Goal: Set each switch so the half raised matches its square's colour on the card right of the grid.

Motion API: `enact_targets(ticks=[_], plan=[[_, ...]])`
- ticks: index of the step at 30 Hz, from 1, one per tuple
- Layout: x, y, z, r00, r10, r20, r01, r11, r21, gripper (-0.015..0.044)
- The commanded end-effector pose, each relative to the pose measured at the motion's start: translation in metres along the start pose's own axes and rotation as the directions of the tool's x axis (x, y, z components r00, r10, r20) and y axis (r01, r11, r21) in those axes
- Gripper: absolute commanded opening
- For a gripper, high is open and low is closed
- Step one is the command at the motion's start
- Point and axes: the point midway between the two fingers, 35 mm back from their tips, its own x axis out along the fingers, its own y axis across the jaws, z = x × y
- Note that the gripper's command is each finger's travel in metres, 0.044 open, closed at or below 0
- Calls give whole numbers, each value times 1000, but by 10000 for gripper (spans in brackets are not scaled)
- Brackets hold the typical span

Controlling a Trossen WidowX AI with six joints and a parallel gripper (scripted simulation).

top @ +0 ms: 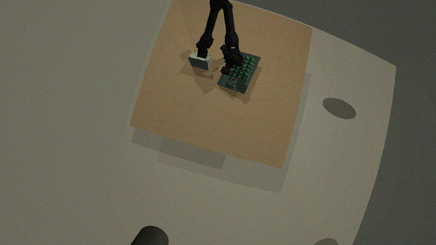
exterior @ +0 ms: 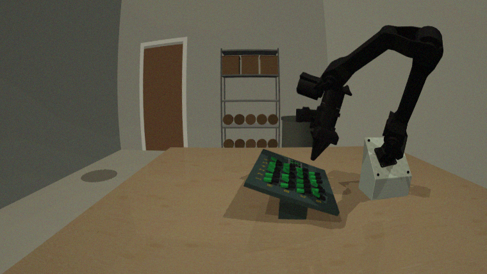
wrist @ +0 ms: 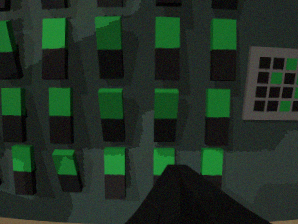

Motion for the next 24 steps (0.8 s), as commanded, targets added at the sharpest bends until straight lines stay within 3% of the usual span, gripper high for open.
enact_targets(ticks=[1, 5, 15, 19, 24], plan=[[-23, 2, 3, 1000, -3, 8, 3, 1000, -14, 0], [-23, 11, 4, 1000, -8, 7, 8, 1000, -13, 0], [-23, 129, -20, 1000, 3, 7, -3, 1000, -11, 0], [-21, 131, -20, 1000, 5, 5, -5, 1000, -11, 0], [12, 132, -20, 1000, 6, -19, -7, 1000, -12, 0]])
